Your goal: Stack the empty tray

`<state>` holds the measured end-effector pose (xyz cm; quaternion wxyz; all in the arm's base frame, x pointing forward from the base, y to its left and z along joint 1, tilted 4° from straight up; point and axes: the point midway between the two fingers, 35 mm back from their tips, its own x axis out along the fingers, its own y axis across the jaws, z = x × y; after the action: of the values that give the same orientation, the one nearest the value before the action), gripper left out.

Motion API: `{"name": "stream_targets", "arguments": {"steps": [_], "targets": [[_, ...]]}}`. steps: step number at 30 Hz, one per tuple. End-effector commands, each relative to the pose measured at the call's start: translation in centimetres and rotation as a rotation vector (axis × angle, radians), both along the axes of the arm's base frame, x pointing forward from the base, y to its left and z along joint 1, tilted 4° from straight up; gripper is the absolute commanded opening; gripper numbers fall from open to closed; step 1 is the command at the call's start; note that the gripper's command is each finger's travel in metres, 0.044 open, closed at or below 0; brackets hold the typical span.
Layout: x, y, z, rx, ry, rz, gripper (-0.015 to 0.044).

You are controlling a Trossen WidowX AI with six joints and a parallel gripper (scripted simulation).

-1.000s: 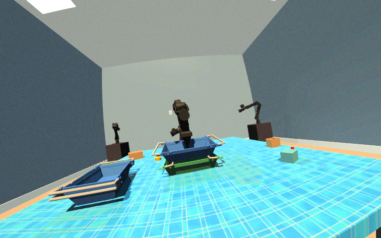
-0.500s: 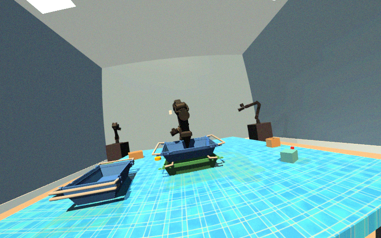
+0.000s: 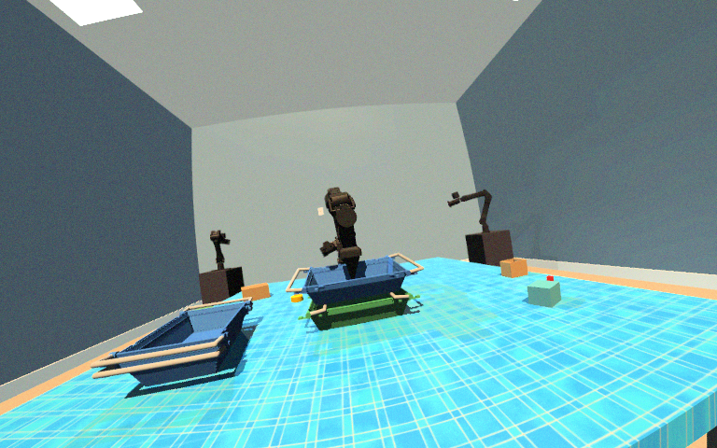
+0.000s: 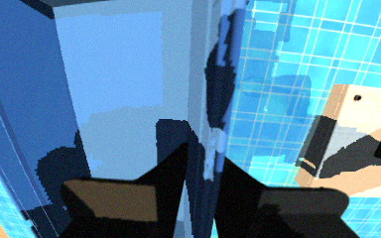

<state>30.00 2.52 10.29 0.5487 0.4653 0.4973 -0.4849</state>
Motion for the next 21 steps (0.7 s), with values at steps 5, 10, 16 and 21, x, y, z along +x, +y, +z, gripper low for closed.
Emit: {"name": "stream_targets", "arguments": {"steps": [5, 10, 16, 21], "targets": [[-0.4, -0.1, -0.6, -0.003, 0.028, 0.001, 0.0], [-0.1, -0.1, -0.4, -0.001, 0.007, 0.0, 0.0], [-0.6, -0.2, -1.5, -0.003, 0.028, 0.001, 0.0], [-0.6, -0.2, -1.5, -0.003, 0.029, 0.001, 0.0]]}}
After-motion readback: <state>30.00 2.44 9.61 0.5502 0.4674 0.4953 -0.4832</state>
